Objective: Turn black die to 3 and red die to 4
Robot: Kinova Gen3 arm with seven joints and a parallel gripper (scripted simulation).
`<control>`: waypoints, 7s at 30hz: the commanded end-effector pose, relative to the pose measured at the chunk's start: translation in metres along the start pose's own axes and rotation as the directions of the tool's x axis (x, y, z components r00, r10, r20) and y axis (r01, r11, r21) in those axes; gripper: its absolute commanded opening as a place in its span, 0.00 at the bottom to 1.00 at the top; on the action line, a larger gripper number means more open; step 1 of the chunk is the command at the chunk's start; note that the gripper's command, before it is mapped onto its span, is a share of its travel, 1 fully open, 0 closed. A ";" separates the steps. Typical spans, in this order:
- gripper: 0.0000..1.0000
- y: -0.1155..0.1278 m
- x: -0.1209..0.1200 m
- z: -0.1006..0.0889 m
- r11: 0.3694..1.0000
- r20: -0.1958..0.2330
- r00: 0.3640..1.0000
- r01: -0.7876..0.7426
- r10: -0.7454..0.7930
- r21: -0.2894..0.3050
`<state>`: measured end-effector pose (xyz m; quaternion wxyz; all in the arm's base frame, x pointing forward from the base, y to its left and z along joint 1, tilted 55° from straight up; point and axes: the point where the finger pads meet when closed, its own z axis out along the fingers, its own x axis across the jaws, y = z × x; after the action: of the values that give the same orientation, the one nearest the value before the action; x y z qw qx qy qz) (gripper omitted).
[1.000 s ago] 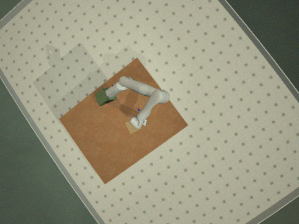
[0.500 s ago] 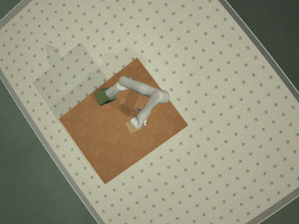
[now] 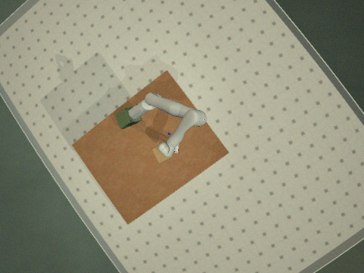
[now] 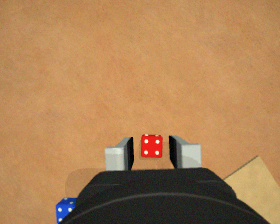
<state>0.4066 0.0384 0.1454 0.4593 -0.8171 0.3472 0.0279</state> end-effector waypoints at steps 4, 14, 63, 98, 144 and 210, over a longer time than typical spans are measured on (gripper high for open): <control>0.70 0.000 0.001 -0.001 1.000 -0.002 1.000 0.000 0.000 0.000; 0.70 0.000 0.001 -0.001 1.000 -0.002 1.000 0.000 0.000 0.000; 0.70 0.000 0.001 0.025 1.000 -0.002 1.000 0.000 0.000 0.000; 0.40 0.000 0.001 0.025 1.000 -0.002 1.000 0.000 0.000 0.000; 0.40 0.000 0.000 -0.074 1.000 -0.002 1.000 0.000 0.000 0.000; 0.40 0.094 0.111 -0.076 0.792 -0.002 0.792 0.610 -0.610 -0.001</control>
<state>0.4141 -0.1126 0.0806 0.4434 -0.8855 0.0658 -0.1225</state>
